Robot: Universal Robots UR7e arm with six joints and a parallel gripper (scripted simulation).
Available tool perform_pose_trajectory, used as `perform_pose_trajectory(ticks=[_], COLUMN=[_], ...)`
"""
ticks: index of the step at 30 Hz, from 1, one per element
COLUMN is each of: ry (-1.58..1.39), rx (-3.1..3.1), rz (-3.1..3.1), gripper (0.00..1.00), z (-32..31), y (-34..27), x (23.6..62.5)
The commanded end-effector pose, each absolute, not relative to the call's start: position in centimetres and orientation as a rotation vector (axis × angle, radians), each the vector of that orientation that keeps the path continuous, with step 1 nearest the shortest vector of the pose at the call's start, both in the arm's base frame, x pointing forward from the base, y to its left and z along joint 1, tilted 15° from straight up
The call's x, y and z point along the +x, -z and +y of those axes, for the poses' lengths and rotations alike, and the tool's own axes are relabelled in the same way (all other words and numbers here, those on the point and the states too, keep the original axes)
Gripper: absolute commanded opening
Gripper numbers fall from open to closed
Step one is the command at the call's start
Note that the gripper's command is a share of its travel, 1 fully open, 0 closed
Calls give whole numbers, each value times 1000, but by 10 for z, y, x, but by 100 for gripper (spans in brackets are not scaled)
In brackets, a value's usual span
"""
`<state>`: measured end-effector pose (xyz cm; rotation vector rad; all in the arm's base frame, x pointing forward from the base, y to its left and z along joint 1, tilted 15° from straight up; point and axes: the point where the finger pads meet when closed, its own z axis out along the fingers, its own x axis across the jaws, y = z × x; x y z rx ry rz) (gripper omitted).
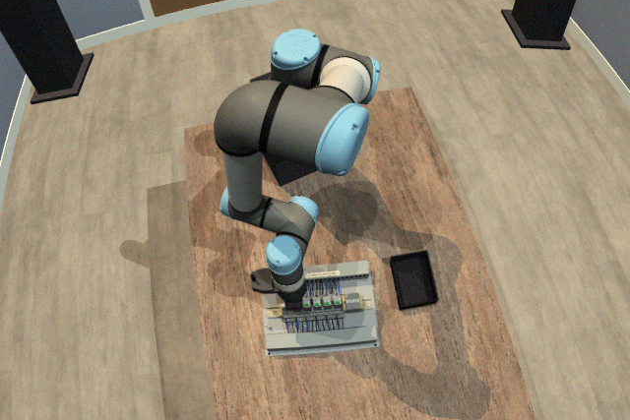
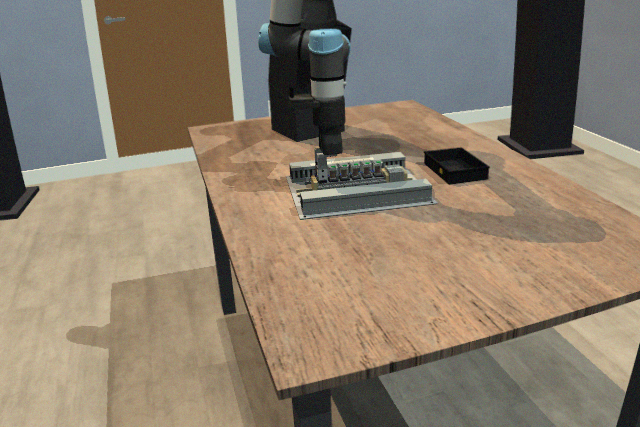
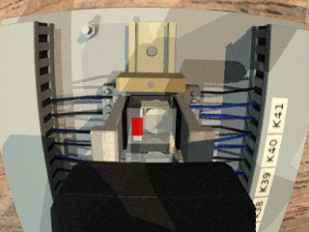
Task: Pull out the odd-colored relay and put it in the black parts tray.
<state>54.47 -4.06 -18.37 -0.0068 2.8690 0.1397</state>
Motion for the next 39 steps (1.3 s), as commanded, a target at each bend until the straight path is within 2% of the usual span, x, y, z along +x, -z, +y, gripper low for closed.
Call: perform_pose_trajectory(ticks=[1, 39], ry=[-139, -142], rx=[-7, -12], rz=[2876, 2941], gripper=[0, 0], z=[-41, -41], y=[183, 182], x=[545, 547])
